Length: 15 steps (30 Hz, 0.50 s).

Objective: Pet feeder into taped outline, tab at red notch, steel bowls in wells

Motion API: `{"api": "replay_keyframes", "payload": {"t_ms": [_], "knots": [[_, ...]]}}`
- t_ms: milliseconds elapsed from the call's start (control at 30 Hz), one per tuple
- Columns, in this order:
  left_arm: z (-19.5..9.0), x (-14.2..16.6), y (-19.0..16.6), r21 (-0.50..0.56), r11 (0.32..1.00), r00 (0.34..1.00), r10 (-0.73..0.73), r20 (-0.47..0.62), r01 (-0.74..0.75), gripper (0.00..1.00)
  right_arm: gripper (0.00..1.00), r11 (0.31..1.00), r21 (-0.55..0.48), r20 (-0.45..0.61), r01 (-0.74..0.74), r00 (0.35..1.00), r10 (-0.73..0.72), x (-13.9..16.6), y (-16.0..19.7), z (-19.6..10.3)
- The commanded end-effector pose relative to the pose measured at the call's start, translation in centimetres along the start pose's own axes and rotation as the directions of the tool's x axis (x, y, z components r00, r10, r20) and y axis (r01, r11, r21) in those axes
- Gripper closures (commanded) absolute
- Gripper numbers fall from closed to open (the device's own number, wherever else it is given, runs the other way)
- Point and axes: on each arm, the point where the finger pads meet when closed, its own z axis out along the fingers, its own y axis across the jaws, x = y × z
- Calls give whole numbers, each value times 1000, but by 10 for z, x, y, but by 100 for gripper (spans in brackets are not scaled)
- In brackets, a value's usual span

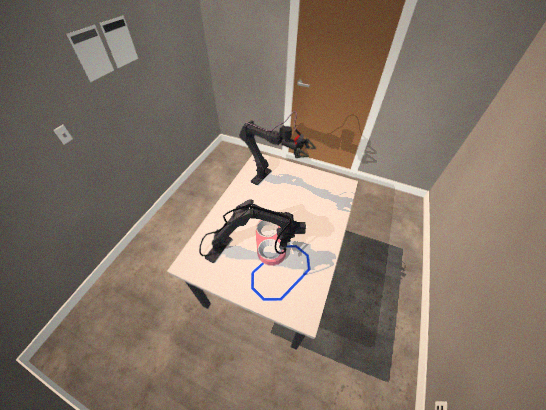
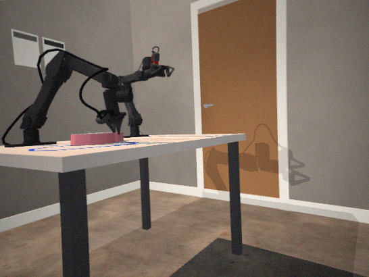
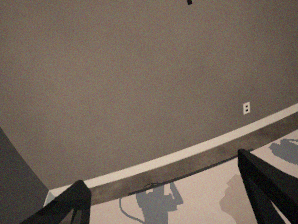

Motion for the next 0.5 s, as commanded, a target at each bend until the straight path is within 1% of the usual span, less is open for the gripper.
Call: {"api": "replay_keyframes", "payload": {"t_ms": [0,67,133,200,400,467], "knots": [[-3,-13,-2,9,1000,999,-12,46,11,0,84,997,22,15,77,997,-77,2,4,0],[-3,-13,-2,9,1000,999,-12,46,11,0,84,997,22,15,77,997,-77,2,4,0],[-3,-13,-2,9,1000,999,-12,46,11,0,84,988,51,11,144,989,-145,-4,1,-2],[-3,-13,-2,9,1000,999,-12,46,11,0,84,980,65,9,188,982,-189,2,2,0],[-3,-13,-2,9,1000,999,-12,46,11,0,84,958,92,3,273,962,-274,-2,3,-1],[-3,-13,-2,9,1000,999,-12,46,11,0,84,944,104,-1,313,949,-315,1,3,0]]}}
